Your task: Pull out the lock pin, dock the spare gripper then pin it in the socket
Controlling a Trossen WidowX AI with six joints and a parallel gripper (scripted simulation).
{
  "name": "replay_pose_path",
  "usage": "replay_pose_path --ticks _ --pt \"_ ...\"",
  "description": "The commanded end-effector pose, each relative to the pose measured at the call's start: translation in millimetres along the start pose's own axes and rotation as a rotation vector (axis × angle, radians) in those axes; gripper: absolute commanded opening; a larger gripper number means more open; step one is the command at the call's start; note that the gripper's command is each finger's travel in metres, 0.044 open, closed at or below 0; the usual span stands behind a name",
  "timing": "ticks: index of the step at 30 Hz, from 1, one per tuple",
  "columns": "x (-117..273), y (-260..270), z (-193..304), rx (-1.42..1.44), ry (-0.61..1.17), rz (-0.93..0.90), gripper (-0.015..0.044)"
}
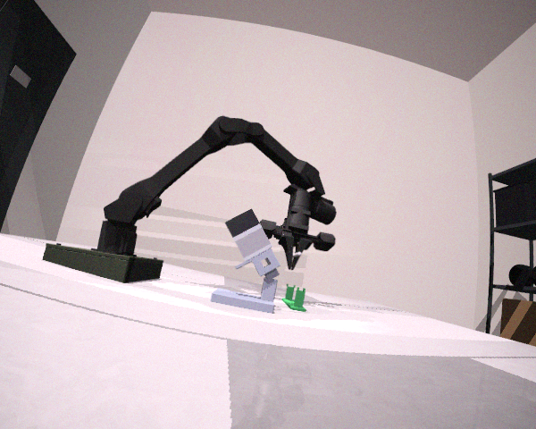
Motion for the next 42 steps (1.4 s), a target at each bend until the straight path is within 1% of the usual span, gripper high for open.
replay_pose_path --ticks 1,19,23,26,38,42 --pt "4.6 10.6 -0.8 -0.002 -0.006 0.001 0.0000" --pt "17.5 66.9 1.8 -0.003 -0.009 -0.004 0.0000" --pt "17.3 71.6 2.1 -0.003 -0.009 -0.005 0.0000" --pt "11.4 71.3 0.3 -0.003 -0.010 -0.005 0.0000" --pt "-33.5 71.9 -11.5 -0.003 -0.013 -0.005 0.0000" --pt "-34.5 71.5 -10.6 -0.004 -0.013 -0.005 0.0000"
Point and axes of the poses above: the point midway between the two fingers, 35 mm back from their tips, its own x axis back along the fingers, its own y axis across the jaws, z = x × y, the point moved 3 cm from there along x, back along the fingers, and after that the axes turned 4 degrees about -x, right-handed, at the moved point
